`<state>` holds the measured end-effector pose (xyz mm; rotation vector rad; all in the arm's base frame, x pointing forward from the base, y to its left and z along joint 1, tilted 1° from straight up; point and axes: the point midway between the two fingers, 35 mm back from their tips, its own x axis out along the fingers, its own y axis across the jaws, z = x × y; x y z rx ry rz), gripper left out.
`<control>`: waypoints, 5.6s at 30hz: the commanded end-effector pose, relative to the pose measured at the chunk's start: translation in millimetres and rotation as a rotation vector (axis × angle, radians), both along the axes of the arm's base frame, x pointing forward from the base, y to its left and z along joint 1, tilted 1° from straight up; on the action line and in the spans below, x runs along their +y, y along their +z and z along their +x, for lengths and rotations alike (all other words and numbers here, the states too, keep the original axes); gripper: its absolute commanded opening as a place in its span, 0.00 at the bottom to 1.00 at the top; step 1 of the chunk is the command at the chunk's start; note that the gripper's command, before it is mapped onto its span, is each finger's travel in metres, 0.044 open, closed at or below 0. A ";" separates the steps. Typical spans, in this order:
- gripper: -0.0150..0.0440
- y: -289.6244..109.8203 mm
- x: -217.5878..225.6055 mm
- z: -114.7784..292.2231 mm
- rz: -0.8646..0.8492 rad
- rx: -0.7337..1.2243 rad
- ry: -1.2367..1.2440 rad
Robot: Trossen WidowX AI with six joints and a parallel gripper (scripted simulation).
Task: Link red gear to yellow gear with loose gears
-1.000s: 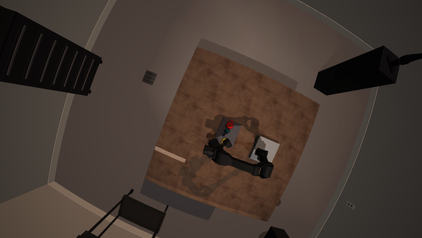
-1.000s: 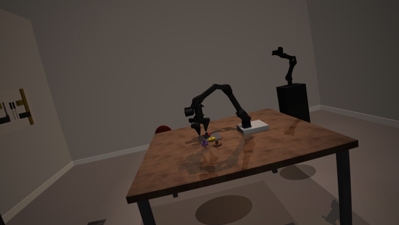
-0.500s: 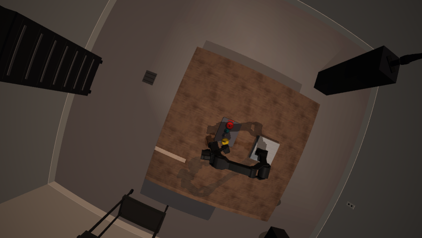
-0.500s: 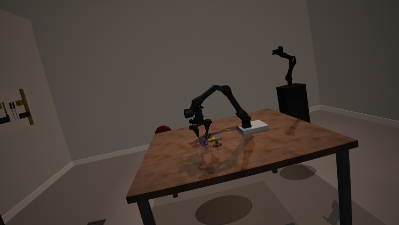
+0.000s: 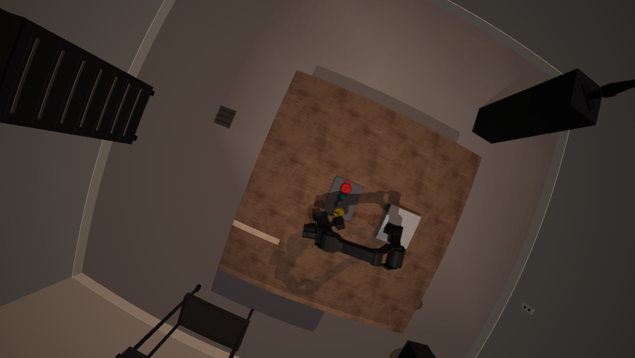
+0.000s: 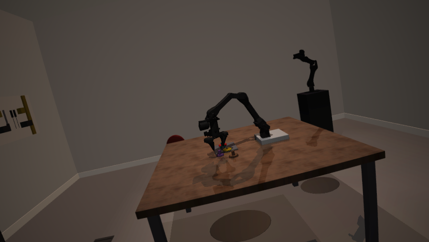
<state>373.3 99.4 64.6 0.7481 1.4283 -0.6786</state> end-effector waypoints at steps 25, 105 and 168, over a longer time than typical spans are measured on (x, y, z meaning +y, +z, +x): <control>0.82 -26.3 0.5 -0.1 0.001 0.009 -0.003; 0.25 106.3 -0.6 -4.7 0.002 0.007 -0.002; 0.25 55.3 -84.4 -18.8 -0.008 0.010 -0.003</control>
